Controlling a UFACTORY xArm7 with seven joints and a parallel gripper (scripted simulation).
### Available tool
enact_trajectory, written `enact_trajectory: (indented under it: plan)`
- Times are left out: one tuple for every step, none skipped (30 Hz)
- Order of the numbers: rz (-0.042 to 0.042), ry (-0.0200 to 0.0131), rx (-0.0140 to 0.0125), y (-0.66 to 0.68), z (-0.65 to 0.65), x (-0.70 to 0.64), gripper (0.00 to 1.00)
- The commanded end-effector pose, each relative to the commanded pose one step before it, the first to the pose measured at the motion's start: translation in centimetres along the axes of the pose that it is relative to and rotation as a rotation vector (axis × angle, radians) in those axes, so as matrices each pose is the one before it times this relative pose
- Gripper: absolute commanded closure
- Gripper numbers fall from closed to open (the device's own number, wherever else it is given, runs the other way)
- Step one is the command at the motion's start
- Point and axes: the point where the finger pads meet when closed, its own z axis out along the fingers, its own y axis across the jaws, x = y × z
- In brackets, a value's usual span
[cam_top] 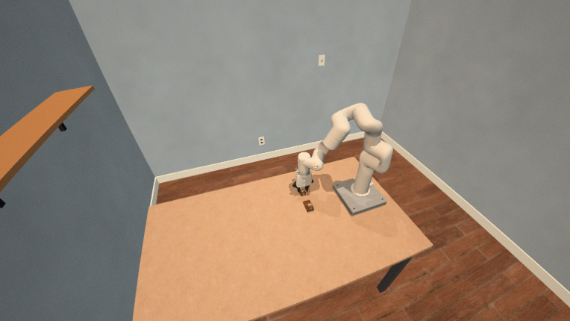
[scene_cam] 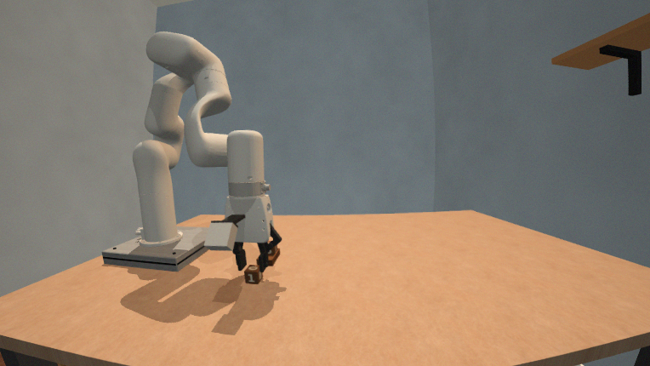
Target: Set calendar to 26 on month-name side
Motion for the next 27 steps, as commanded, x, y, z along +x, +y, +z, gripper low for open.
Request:
enact_trajectory:
  plan:
    - [-0.00007,-0.00052,0.00379,-0.152,0.619,0.035,0.51]
    - [0.0,0.0,0.0,0.0,0.0,0.0,0.51]
    - [0.0,0.0,0.0,0.0,0.0,0.0,0.51]
    - [0.0,0.0,0.00001,0.0,0.175,0.0,0.51]
    - [0.00002,0.0,-0.00003,0.002,0.17,0.0,0.51]
    - [-0.00002,0.00001,0.00003,-0.002,0.163,0.0,0.51]
    - [0.0,0.0,0.0,0.0,0.153,0.0,0.51]
    - [0.00002,-0.00001,-0.00002,0.002,0.139,0.0,0.51]
    - [-0.00001,0.00001,0.00001,-0.001,0.124,0.0,0.51]
    - [-0.00001,0.0,0.00001,-0.001,0.107,0.0,0.51]
    - [0.0,0.0,0.0,0.0,0.088,0.0,0.51]
    - [0.00001,0.0,-0.00001,0.001,0.069,0.0,0.51]
    - [0.00001,0.0,-0.00001,0.001,0.05,0.0,0.51]
    - [0.00001,0.0,-0.00001,0.001,0.033,0.0,0.51]
    - [0.0,0.0,0.0,0.0,0.018,0.0,0.51]
    - [0.0,0.0,0.0,0.0,0.007,0.0,0.51]
    - [0.0,0.0,0.0,0.0,0.001,0.0,0.51]
    - [0.0,0.0,0.0,0.0,0.0,0.0,0.51]
    - [0.0,0.0,0.0,0.0,0.0,0.0,0.51]
    - [0.0,0.0,0.0,0.0,0.0,0.0,0.51]
    - [0.0,0.0,0.0,0.0,0.0,0.0,0.51]
    - [0.0,0.0,0.0,0.0,0.0,0.0,0.51]
    - [0.0,0.0,0.0,0.0,0.0,0.0,0.51]
    - [0.0,0.0,0.0,0.0,0.0,0.0,0.51]
    - [0.0,0.0,0.0,0.0,0.0,0.0,0.51]
    - [0.0,0.0,0.0,0.0,0.0,0.0,0.51]
    - [0.0,0.0,0.0,0.0,0.0,0.0,0.51]
